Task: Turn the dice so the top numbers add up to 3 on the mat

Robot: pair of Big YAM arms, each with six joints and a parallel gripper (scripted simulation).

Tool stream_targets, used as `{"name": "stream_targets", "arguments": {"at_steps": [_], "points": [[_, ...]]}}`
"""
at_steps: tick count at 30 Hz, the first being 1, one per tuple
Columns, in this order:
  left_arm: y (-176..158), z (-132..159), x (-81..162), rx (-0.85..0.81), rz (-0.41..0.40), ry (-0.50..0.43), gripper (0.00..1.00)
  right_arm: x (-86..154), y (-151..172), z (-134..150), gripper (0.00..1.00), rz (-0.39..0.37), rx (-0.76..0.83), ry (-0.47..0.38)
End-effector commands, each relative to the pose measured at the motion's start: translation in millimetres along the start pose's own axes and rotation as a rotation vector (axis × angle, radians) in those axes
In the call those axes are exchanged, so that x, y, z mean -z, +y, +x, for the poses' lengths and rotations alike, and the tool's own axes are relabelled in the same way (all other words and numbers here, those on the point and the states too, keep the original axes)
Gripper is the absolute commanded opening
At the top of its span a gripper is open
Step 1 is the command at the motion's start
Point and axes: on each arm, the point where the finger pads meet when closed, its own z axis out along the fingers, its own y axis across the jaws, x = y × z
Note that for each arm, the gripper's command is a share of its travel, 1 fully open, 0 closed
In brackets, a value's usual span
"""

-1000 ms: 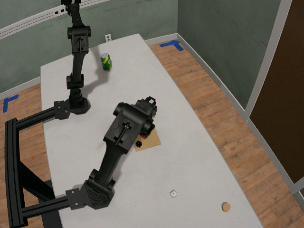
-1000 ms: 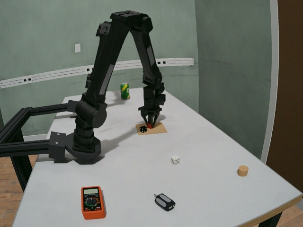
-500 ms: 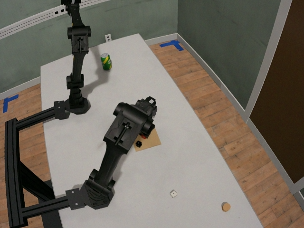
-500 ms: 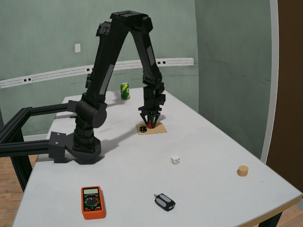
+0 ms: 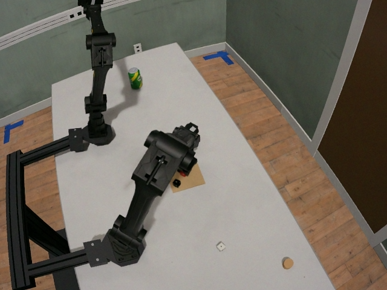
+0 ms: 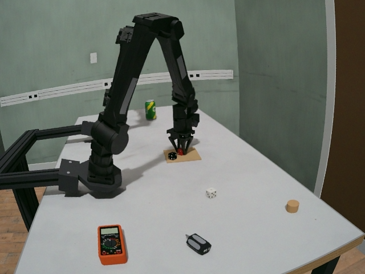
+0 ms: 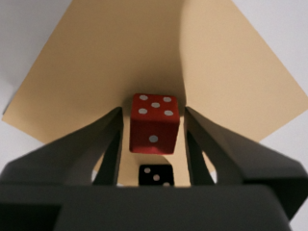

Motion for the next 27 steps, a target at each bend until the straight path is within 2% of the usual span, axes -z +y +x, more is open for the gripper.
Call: {"name": "stream_targets", "arguments": {"at_steps": [1, 6, 14, 17, 19, 24, 27], "points": [[6.2, -4.6, 5.3, -0.017, -0.016, -0.004, 1.00, 26.8, 3.8, -26.0, 0.39, -0.011, -0.014, -0.061], [6.2, -4.6, 5.3, -0.017, -0.016, -0.004, 1.00, 45.2, 3.6, -25.0, 0.39, -0.011, -0.015, -0.062], [6.2, -4.6, 5.3, -0.017, -0.016, -0.004, 1.00, 90.4, 3.1, -23.6, 0.39, -0.012, -0.016, -0.064], [6.2, -4.6, 5.3, -0.017, -0.016, -0.004, 1.00, 90.5, 4.6, -22.2, 0.39, -0.010, -0.012, -0.053], [6.2, -4.6, 5.3, -0.017, -0.016, -0.004, 1.00, 103.8, 2.9, -23.2, 0.39, -0.013, -0.016, -0.065], [6.2, -4.6, 5.3, -0.017, -0.016, -0.004, 1.00, 115.0, 2.7, -23.5, 0.39, -0.013, -0.017, -0.067], [6.2, -4.6, 5.3, -0.017, -0.016, -0.004, 1.00, 106.8, 5.5, -21.0, 0.39, -0.009, -0.009, -0.045]]}}
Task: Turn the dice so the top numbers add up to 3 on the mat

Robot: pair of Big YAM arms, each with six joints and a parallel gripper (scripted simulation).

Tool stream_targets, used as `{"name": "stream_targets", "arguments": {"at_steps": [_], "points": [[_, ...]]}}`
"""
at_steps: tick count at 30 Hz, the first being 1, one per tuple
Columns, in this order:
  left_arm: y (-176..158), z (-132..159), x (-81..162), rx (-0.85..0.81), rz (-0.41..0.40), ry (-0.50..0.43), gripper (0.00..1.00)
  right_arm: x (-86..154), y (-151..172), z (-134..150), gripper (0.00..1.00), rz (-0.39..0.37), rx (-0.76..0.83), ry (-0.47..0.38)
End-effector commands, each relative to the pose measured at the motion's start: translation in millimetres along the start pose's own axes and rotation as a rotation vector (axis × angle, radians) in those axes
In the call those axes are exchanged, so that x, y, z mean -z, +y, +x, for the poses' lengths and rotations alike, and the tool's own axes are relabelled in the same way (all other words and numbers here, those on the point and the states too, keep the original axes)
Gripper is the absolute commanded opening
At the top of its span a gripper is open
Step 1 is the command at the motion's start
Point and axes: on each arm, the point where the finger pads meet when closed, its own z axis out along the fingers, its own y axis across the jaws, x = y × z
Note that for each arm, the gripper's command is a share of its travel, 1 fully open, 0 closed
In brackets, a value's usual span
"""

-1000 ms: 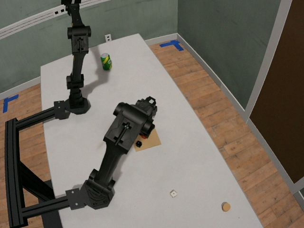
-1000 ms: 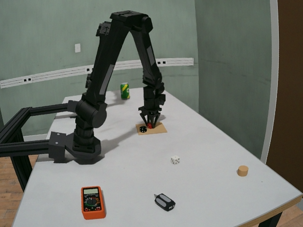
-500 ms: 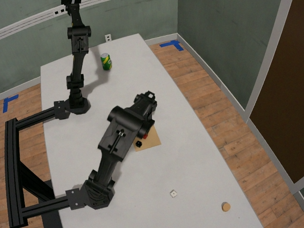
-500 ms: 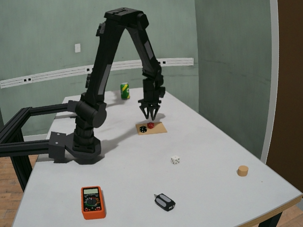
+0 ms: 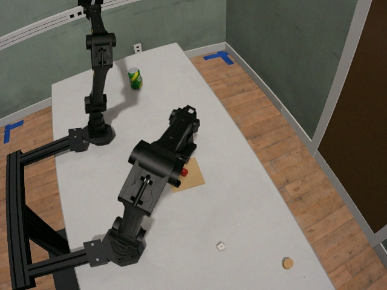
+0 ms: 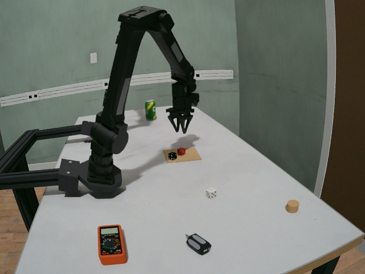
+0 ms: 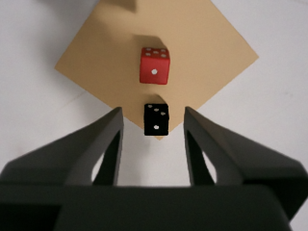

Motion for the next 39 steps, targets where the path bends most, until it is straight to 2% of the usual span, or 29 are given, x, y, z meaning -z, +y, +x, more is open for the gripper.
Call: {"name": "stream_targets", "arguments": {"at_steps": [1, 24, 27, 30, 34, 38, 39], "points": [[6.2, -4.6, 5.3, -0.017, -0.016, -0.004, 1.00, 17.5, 4.4, -18.2, 1.00, -0.004, -0.008, -0.032], [6.2, -4.6, 5.3, -0.017, -0.016, -0.004, 1.00, 16.2, -1.7, -15.8, 1.00, -0.003, -0.010, -0.026], [6.2, -4.6, 5.3, -0.017, -0.016, -0.004, 1.00, 4.9, -17.5, 6.1, 1.00, -0.004, -0.010, 0.010], [6.2, -4.6, 5.3, -0.017, -0.016, -0.004, 1.00, 3.4, -43.8, 7.5, 1.00, -0.014, -0.035, 0.002], [6.2, -4.6, 5.3, -0.017, -0.016, -0.004, 1.00, -2.0, -103.8, 24.1, 1.00, -0.028, -0.089, -0.005], [6.2, -4.6, 5.3, -0.017, -0.016, -0.004, 1.00, -7.0, -176.0, 64.9, 1.00, -0.034, -0.155, -0.004], [6.2, -4.6, 5.3, -0.017, -0.016, -0.004, 1.00, -7.0, -176.0, 64.9, 1.00, -0.034, -0.155, -0.004]]}}
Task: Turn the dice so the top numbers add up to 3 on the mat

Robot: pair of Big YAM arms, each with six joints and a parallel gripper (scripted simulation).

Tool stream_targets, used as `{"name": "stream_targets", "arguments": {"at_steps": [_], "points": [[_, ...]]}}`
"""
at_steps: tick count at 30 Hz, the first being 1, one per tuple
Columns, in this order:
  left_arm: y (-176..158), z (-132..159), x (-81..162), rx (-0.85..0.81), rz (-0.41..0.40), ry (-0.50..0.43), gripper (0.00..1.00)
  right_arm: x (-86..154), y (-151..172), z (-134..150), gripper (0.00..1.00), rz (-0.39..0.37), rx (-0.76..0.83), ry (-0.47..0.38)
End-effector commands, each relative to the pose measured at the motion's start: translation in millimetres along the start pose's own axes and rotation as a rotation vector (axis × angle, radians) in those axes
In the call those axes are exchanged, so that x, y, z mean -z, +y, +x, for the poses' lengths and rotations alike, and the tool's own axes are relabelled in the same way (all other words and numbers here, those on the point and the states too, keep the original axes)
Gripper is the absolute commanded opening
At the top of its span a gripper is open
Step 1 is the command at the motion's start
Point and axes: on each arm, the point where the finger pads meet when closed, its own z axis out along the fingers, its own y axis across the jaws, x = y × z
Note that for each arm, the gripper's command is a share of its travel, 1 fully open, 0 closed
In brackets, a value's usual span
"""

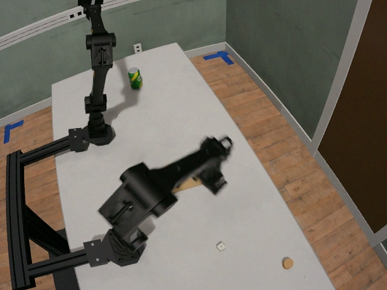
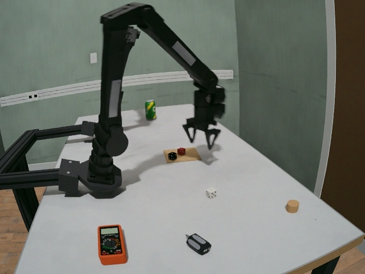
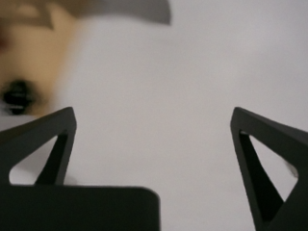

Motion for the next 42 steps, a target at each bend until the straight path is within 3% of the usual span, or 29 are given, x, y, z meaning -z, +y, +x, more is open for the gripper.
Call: {"name": "stream_targets", "arguments": {"at_steps": [1, 7, 13, 21, 22, 42], "points": [[6.2, -4.6, 5.3, -0.017, -0.016, -0.004, 1.00, 7.4, -30.1, 1.0, 1.00, -0.017, 0.047, -0.043], [6.2, -4.6, 5.3, -0.017, -0.016, -0.004, 1.00, 4.7, -129.4, 66.3, 1.00, 0.000, -0.050, -0.054], [6.2, -4.6, 5.3, -0.017, -0.016, -0.004, 1.00, 6.1, -175.7, 118.5, 1.00, 0.030, -0.106, -0.062], [6.2, -4.6, 5.3, -0.017, -0.016, -0.004, 1.00, -2.4, -177.9, 129.4, 1.00, 0.017, -0.103, -0.040], [6.2, -4.6, 5.3, -0.017, -0.016, -0.004, 1.00, -2.2, -178.3, 129.0, 0.39, 0.018, -0.103, -0.042], [6.2, -4.6, 5.3, -0.017, -0.016, -0.004, 1.00, 3.8, -182.6, 125.6, 0.39, 0.032, -0.110, -0.057]]}}
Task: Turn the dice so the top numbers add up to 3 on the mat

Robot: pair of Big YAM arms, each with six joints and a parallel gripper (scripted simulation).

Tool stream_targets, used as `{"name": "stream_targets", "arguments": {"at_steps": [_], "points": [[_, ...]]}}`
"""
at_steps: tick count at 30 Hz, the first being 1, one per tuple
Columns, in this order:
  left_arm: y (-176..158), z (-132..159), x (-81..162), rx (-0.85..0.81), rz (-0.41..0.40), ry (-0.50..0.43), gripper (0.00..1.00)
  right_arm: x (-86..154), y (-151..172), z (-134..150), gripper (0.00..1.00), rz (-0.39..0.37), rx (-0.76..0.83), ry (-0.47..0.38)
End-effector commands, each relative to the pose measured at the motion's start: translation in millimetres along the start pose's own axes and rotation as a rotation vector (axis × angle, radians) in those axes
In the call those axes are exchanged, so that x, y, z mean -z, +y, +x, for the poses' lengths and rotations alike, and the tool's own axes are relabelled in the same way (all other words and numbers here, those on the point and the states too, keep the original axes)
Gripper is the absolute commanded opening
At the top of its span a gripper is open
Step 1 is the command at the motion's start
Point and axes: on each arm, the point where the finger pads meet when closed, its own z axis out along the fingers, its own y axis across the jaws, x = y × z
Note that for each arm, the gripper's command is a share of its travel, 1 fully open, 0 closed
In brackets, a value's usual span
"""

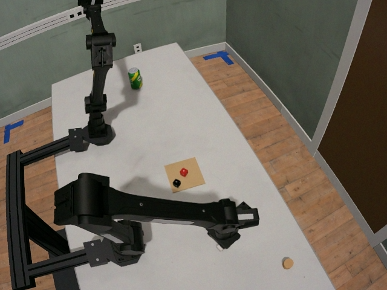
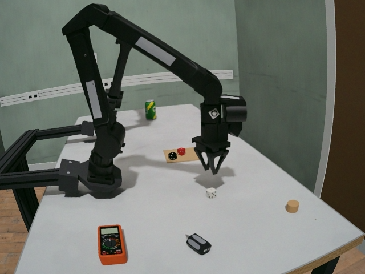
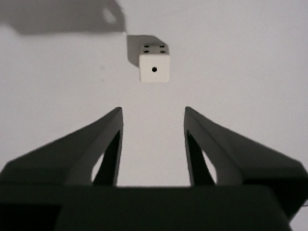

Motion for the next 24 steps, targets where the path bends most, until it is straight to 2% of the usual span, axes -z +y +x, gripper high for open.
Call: {"name": "stream_targets", "arguments": {"at_steps": [1, 16, 24], "points": [[6.2, -4.6, 5.3, -0.017, -0.016, -0.004, 1.00, 1.1, -4.2, -6.3, 0.39, 0.010, 0.004, -0.022], [6.2, -4.6, 5.3, -0.017, -0.016, -0.004, 1.00, 0.7, -4.0, -6.1, 0.39, 0.010, 0.004, -0.021], [6.2, -4.6, 5.3, -0.017, -0.016, -0.004, 1.00, -7.3, -1.8, -1.2, 0.39, -0.001, 0.004, -0.003]]}}
